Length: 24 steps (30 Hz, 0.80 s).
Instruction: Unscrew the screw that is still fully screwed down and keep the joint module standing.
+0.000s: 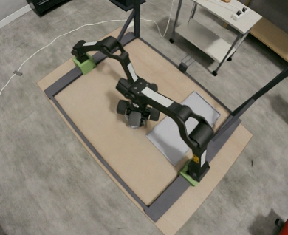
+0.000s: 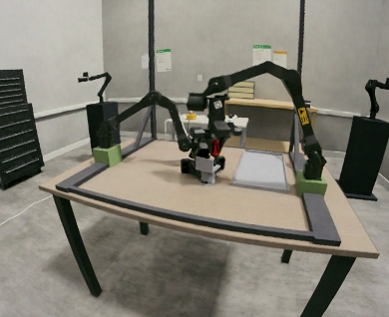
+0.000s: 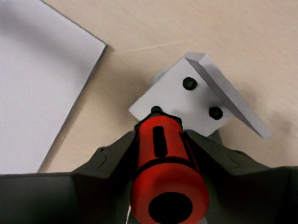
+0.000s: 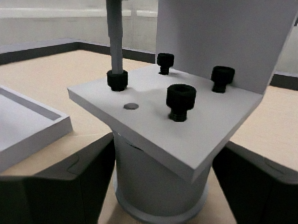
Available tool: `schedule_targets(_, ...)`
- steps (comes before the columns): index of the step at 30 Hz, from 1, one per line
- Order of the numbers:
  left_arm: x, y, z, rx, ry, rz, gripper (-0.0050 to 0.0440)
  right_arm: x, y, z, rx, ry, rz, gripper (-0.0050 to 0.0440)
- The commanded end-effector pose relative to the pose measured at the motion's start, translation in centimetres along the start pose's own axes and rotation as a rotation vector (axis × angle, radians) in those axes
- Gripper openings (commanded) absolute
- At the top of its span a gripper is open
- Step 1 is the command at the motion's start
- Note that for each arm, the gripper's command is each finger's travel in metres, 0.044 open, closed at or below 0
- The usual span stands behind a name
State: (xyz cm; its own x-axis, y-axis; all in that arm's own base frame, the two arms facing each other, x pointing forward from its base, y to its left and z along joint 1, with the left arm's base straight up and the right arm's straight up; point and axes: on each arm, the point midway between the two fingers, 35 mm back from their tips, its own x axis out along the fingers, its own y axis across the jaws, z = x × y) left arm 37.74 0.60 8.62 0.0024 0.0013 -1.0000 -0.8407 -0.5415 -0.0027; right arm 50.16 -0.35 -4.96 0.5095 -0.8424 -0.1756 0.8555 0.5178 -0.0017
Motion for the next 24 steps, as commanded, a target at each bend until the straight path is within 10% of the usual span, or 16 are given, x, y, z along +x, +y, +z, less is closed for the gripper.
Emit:
schedule_targets(1, -0.02, 0.04, -0.17, -0.023, 0.0, -0.008, 0.013, 0.09, 0.58, 1.51, 0.036, -0.011, 0.003, 0.0245)
schedule_targets(24, 0.0, 0.03, -0.16, -0.039, -0.001, -0.008, 0.013, 0.09, 0.58, 1.51, 0.036, -0.011, 0.003, 0.0245)
